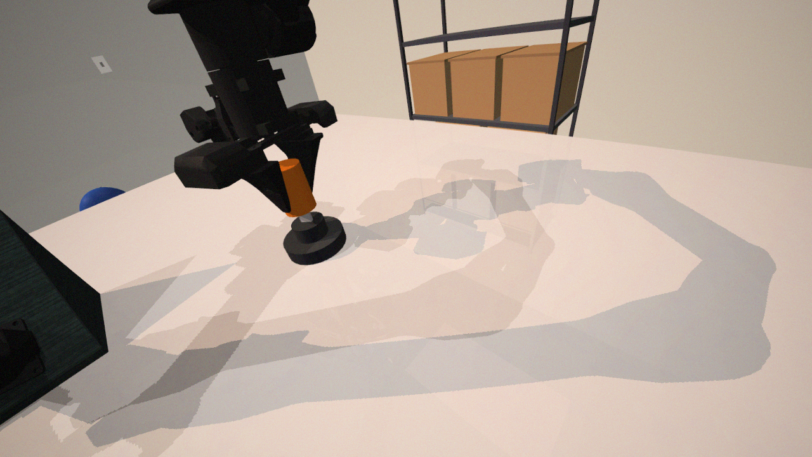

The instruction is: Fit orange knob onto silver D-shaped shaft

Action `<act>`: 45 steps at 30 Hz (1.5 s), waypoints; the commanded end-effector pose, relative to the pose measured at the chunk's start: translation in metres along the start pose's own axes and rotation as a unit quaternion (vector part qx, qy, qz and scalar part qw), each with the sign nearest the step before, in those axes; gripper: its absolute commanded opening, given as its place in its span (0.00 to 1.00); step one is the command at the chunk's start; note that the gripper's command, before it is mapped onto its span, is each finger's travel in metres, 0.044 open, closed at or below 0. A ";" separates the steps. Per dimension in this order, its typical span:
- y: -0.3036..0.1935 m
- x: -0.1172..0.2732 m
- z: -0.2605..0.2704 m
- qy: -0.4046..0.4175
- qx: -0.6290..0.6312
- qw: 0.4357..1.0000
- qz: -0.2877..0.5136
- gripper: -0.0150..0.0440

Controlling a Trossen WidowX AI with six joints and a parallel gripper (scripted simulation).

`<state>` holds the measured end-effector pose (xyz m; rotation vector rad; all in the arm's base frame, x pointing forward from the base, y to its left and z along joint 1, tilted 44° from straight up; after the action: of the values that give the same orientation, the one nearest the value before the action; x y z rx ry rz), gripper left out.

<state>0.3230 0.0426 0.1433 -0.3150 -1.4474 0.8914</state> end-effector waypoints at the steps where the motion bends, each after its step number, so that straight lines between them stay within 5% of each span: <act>1: 0.000 0.002 0.000 -0.002 0.002 1.000 -0.001 0.25; 30: -0.001 0.001 -0.001 -0.002 0.002 1.000 -0.001 0.25; 45: -0.001 0.000 -0.001 -0.003 0.106 0.994 -0.001 0.25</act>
<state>0.3243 0.0422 0.1447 -0.1656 -1.3478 1.0249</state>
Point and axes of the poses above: the point midway between the two fingers, 35 mm back from their tips, its own x axis back along the fingers, its own z axis across the jaws, y = z × x, the point moved 3 cm from there along x, back along the fingers, and after that the axes turned 5 degrees about -x, right-handed, at the moved point
